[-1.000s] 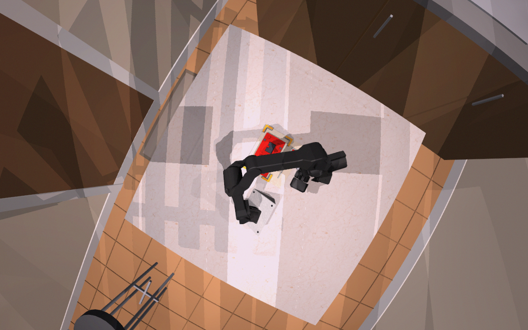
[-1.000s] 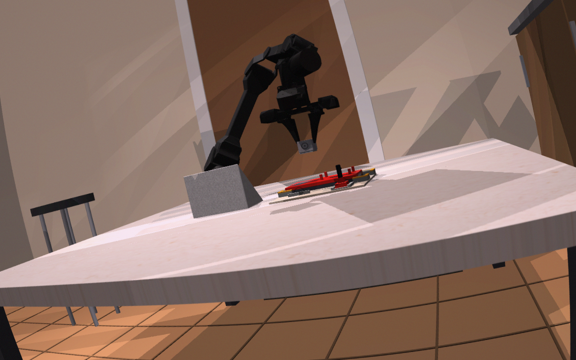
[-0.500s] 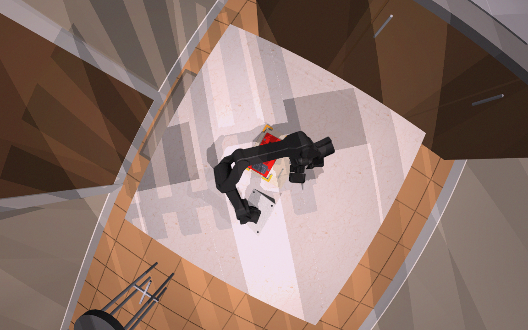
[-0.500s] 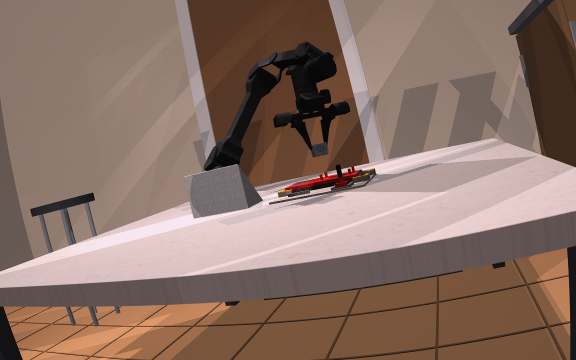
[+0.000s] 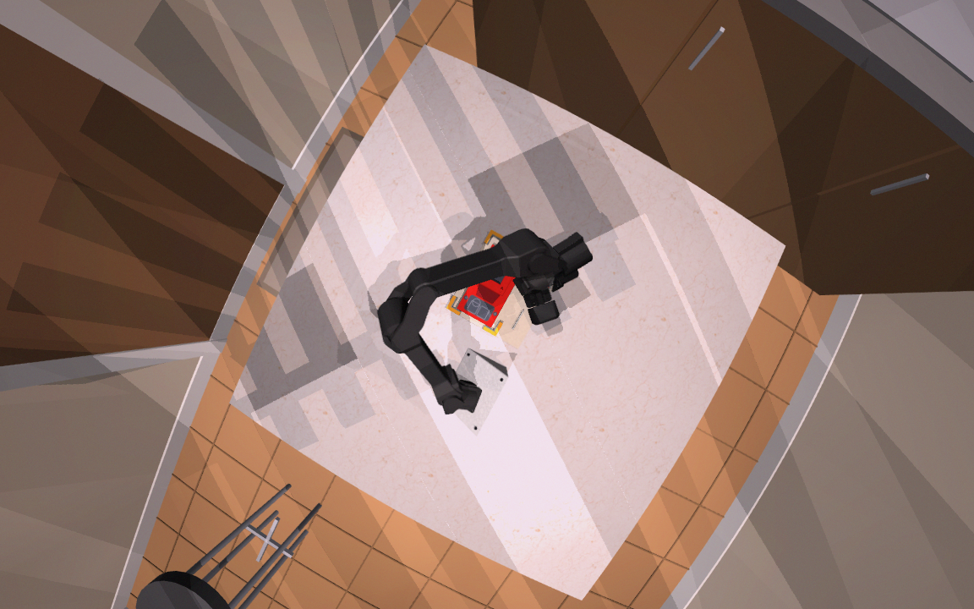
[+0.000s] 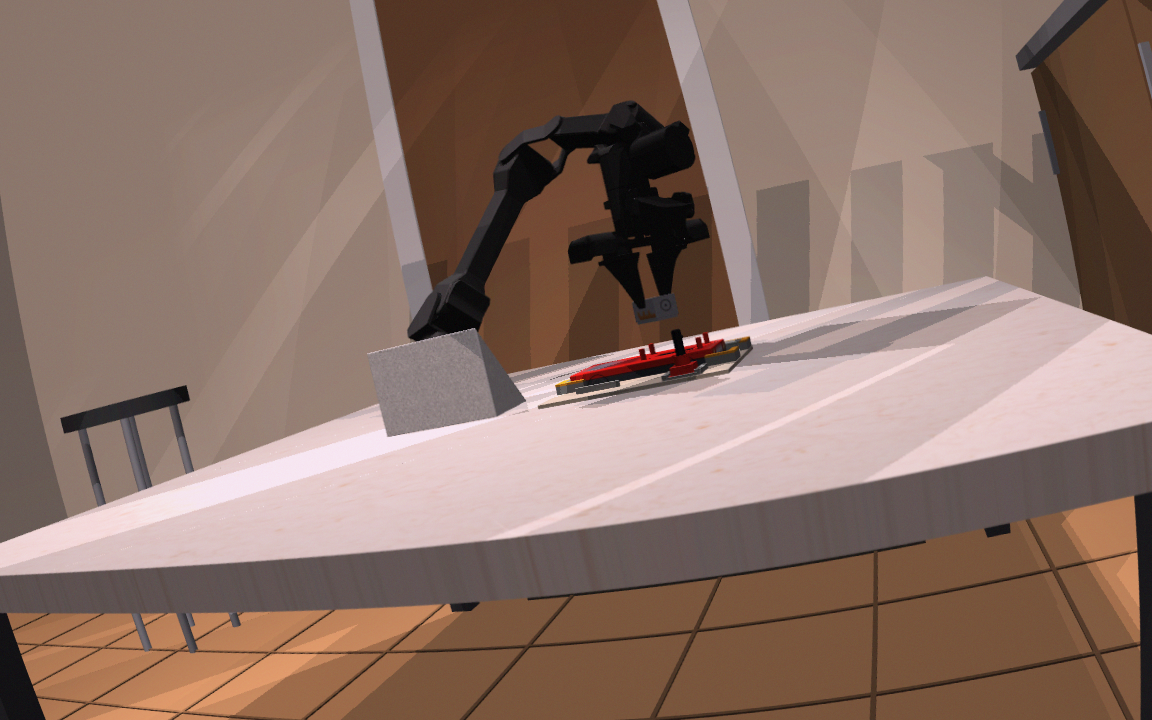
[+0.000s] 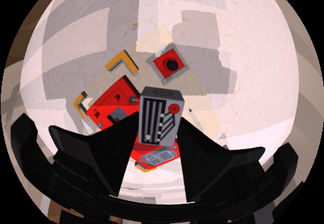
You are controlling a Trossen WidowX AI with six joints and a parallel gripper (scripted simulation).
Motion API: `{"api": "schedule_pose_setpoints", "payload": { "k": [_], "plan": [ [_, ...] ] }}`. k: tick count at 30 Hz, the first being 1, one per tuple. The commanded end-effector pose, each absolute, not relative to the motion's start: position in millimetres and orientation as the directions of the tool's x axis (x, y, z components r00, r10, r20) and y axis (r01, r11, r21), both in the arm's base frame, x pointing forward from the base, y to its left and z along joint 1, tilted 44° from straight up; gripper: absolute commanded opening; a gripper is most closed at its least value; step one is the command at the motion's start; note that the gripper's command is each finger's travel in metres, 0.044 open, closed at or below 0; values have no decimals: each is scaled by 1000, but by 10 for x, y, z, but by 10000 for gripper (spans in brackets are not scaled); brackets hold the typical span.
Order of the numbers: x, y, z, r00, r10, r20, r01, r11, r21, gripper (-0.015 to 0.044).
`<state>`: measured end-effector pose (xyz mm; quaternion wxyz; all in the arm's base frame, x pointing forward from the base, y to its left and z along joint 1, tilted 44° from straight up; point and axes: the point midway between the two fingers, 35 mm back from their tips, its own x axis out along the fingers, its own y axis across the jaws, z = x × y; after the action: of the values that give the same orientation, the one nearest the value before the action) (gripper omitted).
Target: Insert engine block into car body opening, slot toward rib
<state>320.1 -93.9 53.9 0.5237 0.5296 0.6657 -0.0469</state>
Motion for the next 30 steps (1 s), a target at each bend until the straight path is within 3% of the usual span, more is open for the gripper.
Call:
{"api": "schedule_pose_setpoints", "payload": {
  "k": [1, 25, 30],
  "plan": [
    [3231, -806, 625, 119, 657, -745, 664, 505, 551, 0],
    [3282, -129, 892, 115, 684, -721, 122, 710, 693, 0],
    [3284, -131, 888, 115, 684, -721, 75, 717, 693, 131]
  ]
}}
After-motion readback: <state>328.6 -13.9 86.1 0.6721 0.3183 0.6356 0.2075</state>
